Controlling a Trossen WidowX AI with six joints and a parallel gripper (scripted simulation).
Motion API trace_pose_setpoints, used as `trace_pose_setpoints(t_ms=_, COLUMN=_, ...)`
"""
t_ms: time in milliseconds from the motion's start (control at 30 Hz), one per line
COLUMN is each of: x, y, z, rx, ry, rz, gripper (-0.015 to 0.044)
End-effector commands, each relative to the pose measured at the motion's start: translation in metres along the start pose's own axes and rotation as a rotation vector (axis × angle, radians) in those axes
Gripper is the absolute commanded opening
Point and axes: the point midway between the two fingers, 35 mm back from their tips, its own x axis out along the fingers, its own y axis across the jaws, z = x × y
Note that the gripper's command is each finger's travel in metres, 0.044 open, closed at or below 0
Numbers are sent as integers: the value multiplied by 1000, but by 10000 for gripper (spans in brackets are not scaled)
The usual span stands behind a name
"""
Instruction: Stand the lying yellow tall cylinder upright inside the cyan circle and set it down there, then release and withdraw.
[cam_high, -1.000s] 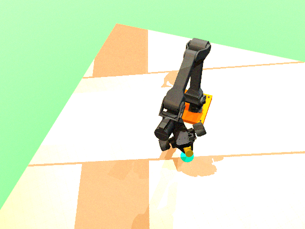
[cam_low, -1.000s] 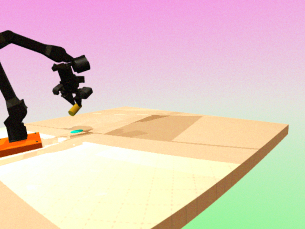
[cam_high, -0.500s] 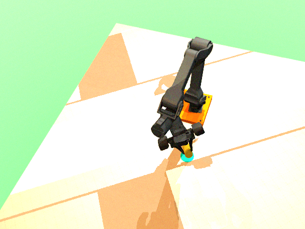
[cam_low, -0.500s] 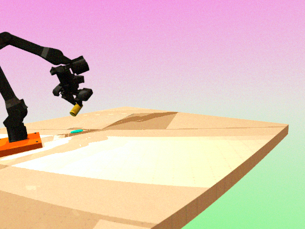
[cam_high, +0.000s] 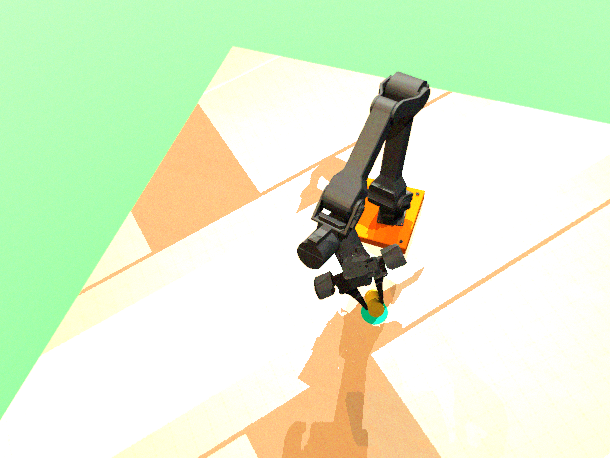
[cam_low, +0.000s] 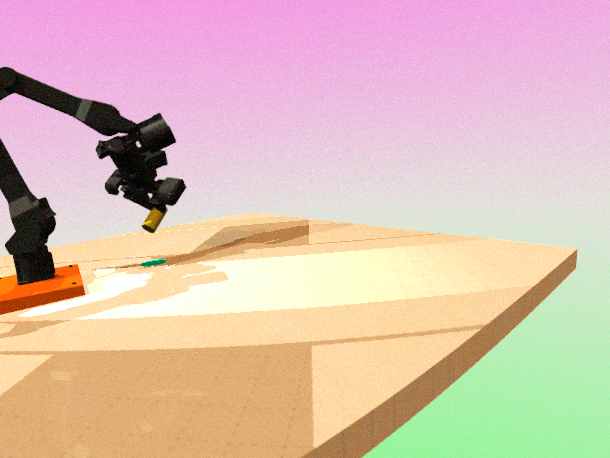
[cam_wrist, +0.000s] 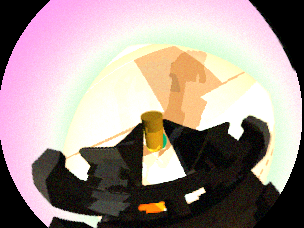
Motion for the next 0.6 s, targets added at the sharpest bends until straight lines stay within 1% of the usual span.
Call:
trace_pose_setpoints(t_ms=0, x=-1, y=0, z=0, rx=-9, ry=-36, rz=4, gripper=105)
trace_pose_setpoints(t_ms=567, x=-4, y=-3, z=-1, rx=-21, ry=-160, rz=9, gripper=105)
